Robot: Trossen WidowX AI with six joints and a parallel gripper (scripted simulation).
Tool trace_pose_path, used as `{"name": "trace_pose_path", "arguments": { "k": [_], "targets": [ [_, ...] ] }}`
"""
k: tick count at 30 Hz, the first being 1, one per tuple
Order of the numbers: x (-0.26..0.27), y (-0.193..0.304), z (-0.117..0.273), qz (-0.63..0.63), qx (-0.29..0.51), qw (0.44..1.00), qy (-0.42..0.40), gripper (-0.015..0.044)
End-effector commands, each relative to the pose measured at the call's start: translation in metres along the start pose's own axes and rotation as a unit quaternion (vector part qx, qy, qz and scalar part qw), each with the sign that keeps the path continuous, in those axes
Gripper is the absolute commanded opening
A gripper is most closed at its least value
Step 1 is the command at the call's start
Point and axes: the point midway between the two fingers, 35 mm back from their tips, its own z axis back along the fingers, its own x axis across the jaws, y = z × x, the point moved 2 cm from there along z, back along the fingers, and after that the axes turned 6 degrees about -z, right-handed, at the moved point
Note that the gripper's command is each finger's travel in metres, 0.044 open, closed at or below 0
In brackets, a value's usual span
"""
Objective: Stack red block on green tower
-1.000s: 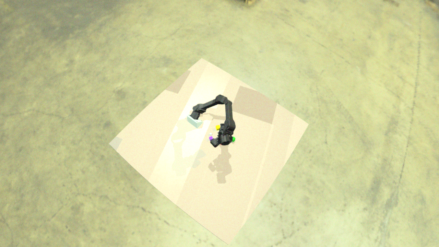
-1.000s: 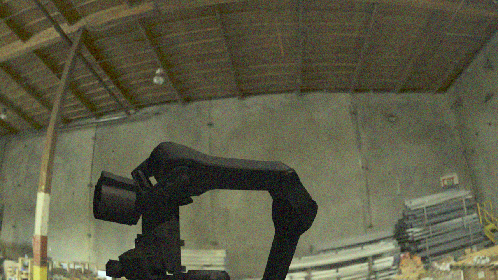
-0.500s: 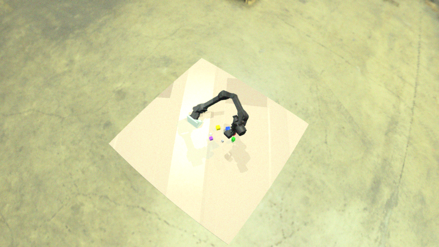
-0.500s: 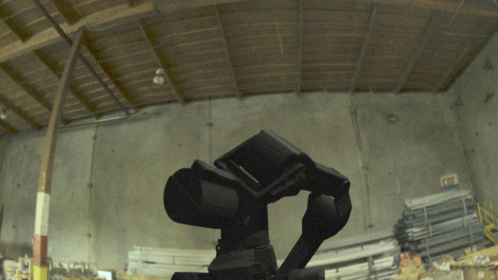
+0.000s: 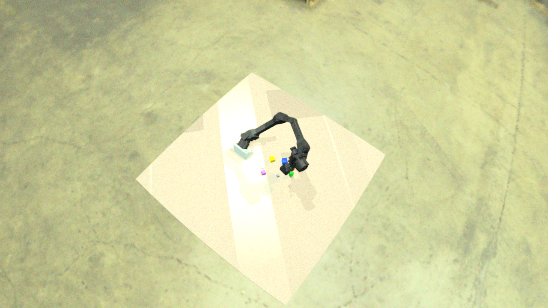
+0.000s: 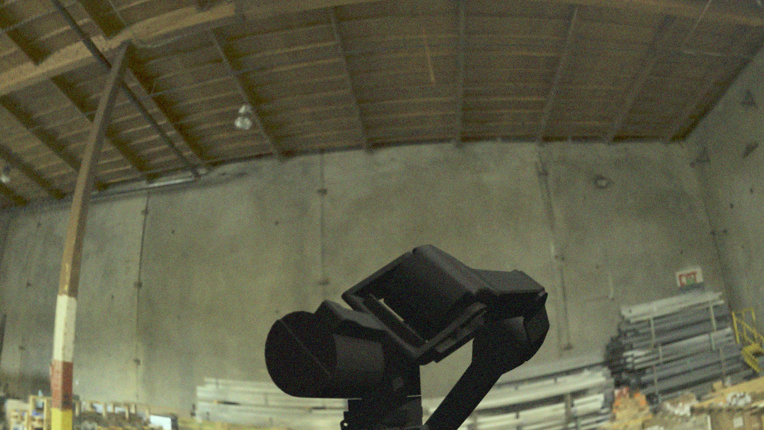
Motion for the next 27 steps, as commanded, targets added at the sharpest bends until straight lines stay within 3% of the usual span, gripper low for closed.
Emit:
{"name": "trace_pose_path", "arguments": {
  "k": [1,10,27],
  "targets": [
    [0.0,0.001,-0.006,-0.004,-0.001,1.0,-0.002,0.0],
    [0.0,0.0,-0.035,-0.004,-0.001,1.0,-0.003,0.0],
    [0.0,0.0,-0.036,-0.004,-0.001,1.0,-0.003,0.0]
  ]
}}
